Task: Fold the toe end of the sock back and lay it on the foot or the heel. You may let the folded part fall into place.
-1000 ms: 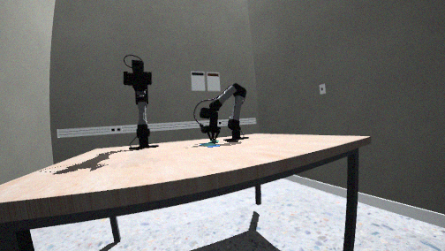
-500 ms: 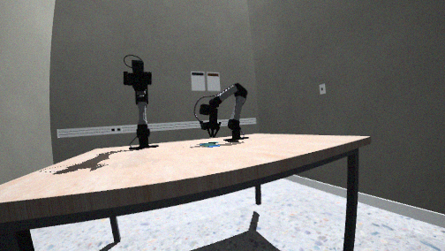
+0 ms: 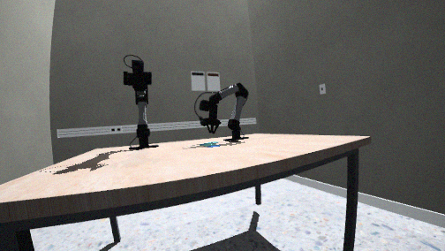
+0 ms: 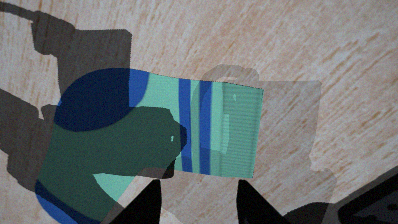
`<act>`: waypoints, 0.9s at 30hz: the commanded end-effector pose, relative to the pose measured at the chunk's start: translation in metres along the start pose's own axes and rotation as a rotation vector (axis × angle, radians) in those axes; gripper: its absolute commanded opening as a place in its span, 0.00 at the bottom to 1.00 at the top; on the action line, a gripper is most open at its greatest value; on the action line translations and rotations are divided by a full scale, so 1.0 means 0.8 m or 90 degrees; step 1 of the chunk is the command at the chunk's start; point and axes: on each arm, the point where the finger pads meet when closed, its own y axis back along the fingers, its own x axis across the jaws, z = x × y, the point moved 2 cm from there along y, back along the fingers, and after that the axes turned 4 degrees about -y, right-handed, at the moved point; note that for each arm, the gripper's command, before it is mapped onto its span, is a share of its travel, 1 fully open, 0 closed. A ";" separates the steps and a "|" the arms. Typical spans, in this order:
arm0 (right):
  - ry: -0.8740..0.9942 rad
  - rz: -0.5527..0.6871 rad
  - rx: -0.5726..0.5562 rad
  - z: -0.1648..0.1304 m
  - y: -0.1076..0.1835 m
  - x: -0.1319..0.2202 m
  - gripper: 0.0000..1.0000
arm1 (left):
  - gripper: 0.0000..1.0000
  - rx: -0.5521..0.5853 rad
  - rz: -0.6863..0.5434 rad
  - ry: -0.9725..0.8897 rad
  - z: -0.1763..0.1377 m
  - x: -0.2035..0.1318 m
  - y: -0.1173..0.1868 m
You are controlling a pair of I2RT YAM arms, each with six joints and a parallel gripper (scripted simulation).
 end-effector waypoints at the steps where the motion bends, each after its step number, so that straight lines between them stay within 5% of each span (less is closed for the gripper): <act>1: 0.001 0.002 -0.021 0.016 0.004 0.001 1.00 | 0.38 -0.010 0.023 0.000 0.001 0.007 0.008; 15: 0.001 0.002 -0.021 0.016 0.004 0.001 1.00 | 0.38 -0.065 0.173 0.305 -0.041 0.102 0.036; 27: 0.001 0.002 -0.021 0.016 0.004 0.001 1.00 | 0.38 -0.101 0.338 0.549 -0.123 0.165 0.088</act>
